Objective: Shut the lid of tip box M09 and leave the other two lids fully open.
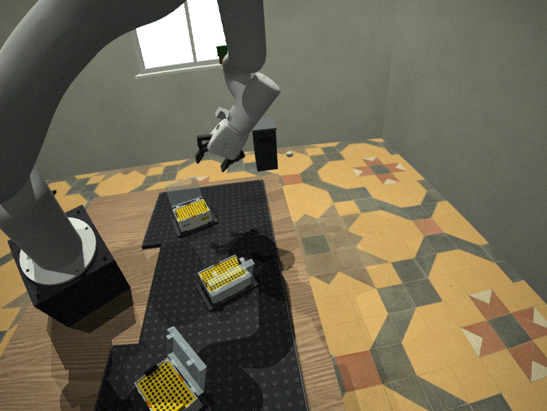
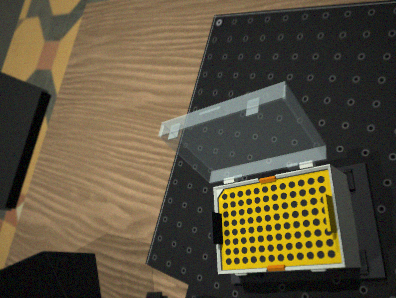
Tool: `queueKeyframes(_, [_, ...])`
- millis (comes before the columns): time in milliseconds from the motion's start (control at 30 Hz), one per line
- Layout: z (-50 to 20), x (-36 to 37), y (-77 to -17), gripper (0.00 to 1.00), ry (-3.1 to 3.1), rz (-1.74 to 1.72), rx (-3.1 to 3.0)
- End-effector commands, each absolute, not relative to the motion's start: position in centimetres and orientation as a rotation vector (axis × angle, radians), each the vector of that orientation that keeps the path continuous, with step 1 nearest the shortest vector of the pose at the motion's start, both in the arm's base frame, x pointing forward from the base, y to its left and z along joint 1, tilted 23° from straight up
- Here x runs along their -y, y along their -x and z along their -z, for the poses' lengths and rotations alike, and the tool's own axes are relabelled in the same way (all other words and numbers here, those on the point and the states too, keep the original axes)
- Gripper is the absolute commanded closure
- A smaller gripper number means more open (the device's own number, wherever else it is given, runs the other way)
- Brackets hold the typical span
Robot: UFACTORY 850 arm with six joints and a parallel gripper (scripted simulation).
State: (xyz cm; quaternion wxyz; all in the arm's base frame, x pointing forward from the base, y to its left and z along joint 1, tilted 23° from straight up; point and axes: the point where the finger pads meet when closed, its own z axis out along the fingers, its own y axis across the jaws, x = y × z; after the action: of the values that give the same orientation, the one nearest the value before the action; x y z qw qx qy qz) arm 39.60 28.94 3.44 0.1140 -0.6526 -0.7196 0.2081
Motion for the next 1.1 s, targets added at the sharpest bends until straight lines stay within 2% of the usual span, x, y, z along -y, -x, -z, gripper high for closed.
queueKeyframes(0, [-3.5, -28.0, -39.5, 0.00, 1.778, -0.566, 2.133])
queueKeyframes(1067, [-4.0, -22.4, -39.3, 0.00, 0.975, -0.015, 2.298])
